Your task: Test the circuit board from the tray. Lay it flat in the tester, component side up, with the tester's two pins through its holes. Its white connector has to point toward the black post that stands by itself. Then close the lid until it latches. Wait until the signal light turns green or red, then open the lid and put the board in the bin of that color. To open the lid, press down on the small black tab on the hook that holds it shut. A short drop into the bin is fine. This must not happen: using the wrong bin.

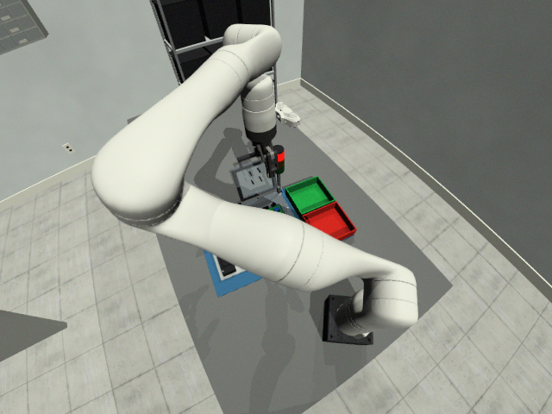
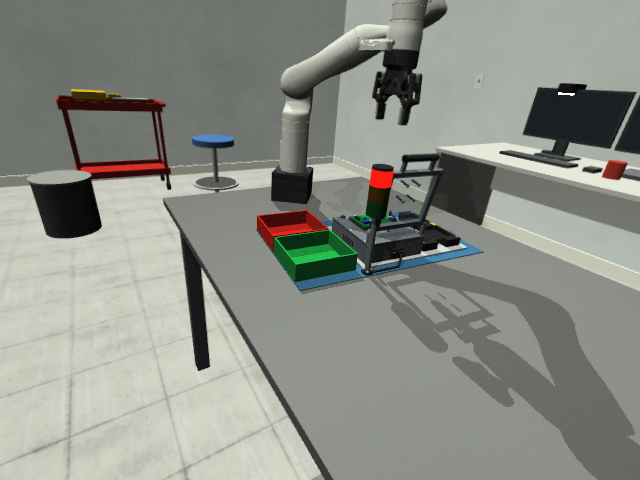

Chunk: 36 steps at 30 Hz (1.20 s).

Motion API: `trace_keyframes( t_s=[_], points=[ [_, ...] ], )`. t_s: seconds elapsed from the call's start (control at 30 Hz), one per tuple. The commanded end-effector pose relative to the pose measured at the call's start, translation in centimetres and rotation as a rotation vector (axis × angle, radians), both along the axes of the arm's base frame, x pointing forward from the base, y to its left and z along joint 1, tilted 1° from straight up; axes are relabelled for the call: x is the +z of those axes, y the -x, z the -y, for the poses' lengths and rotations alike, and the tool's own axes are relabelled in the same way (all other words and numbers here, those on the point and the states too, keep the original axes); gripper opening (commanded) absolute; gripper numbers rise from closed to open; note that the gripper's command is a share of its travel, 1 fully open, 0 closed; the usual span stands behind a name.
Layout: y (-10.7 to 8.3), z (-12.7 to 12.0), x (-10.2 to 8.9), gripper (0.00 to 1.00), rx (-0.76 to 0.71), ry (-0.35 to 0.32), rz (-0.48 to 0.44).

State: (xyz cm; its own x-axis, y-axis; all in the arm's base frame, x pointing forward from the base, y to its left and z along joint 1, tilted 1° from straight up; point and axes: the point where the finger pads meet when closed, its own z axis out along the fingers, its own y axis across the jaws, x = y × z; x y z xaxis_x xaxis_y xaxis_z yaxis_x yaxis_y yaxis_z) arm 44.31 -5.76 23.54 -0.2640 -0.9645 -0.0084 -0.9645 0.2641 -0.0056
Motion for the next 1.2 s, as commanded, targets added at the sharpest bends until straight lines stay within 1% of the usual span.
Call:
trace_keyframes(
  t_s=[0.0,0.2,0.53,0.63,0.8,0.9,1.03,1.1,1.17],
  points=[
    [0.4,-0.8,0.1,1.00,0.010,-0.004,0.004],
    [1.1,-1.0,0.1,1.00,0.010,-0.004,0.004],
    [1.2,-1.0,-0.1,1.00,0.010,-0.004,0.004],
    [1.2,-1.0,-0.5,1.00,0.010,-0.004,0.004],
    [1.2,-1.0,-2.0,1.00,0.010,-0.004,0.004],
    [1.1,-1.0,-3.5,1.00,0.010,-0.004,0.004],
    [1.1,-1.1,-6.0,1.00,0.010,-0.004,0.004],
    [1.1,-1.1,-6.0,1.00,0.010,-0.004,0.004],
    [1.1,-1.1,-7.4,1.00,0.010,-0.004,0.004]
  ],
)
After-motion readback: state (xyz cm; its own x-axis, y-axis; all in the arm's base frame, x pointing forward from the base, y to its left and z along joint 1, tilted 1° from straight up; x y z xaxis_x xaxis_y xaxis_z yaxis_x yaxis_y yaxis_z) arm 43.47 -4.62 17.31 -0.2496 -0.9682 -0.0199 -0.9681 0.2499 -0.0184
